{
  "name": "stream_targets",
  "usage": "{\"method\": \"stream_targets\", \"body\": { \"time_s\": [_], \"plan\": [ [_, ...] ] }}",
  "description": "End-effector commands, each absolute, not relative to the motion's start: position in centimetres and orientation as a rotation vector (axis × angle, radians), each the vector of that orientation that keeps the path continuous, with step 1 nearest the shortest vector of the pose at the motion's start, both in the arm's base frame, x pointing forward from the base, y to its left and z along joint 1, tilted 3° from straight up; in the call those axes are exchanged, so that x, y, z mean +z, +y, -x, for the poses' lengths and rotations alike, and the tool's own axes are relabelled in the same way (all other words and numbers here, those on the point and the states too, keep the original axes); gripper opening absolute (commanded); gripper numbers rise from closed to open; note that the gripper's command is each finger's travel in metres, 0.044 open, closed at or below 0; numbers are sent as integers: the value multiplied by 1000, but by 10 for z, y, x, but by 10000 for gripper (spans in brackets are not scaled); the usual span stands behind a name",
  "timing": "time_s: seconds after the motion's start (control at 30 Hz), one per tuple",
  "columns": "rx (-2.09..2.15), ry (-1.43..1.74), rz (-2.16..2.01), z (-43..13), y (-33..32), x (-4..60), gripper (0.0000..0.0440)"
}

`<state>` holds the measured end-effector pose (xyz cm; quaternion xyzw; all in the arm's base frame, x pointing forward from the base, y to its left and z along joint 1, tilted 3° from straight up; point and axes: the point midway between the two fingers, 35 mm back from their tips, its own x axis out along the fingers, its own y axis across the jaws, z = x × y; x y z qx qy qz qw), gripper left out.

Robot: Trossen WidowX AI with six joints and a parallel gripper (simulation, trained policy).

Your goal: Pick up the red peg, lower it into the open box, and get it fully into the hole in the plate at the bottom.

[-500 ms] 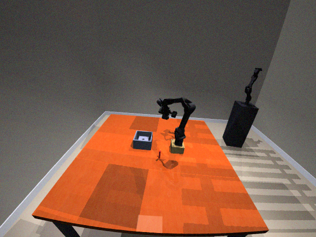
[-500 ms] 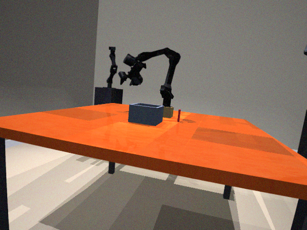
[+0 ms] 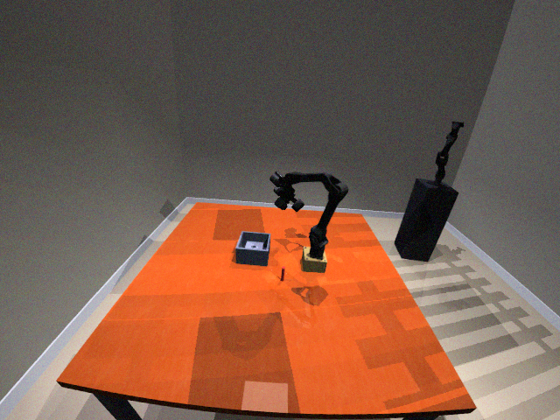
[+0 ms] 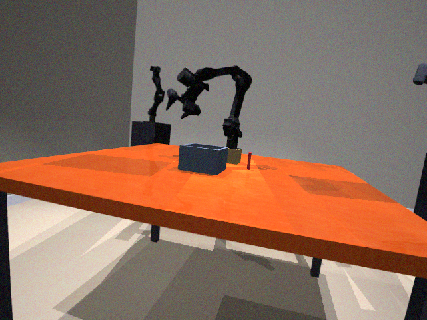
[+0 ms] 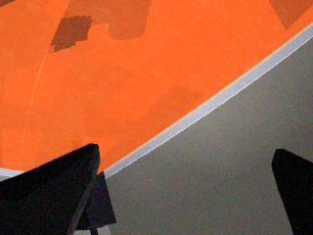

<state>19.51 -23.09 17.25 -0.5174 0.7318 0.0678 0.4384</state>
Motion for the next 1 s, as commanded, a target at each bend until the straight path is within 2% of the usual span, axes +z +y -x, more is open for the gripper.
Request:
{"method": "stream_targets", "body": {
  "time_s": [0.0, 0.5, 0.97],
  "plan": [
    [61, 1727, 1223, -211, -212, 179, 440],
    [-205, 1435, 852, -243, -123, 182, 440],
    [-336, 1293, 383, -232, -34, 167, 440]
  ]
}}
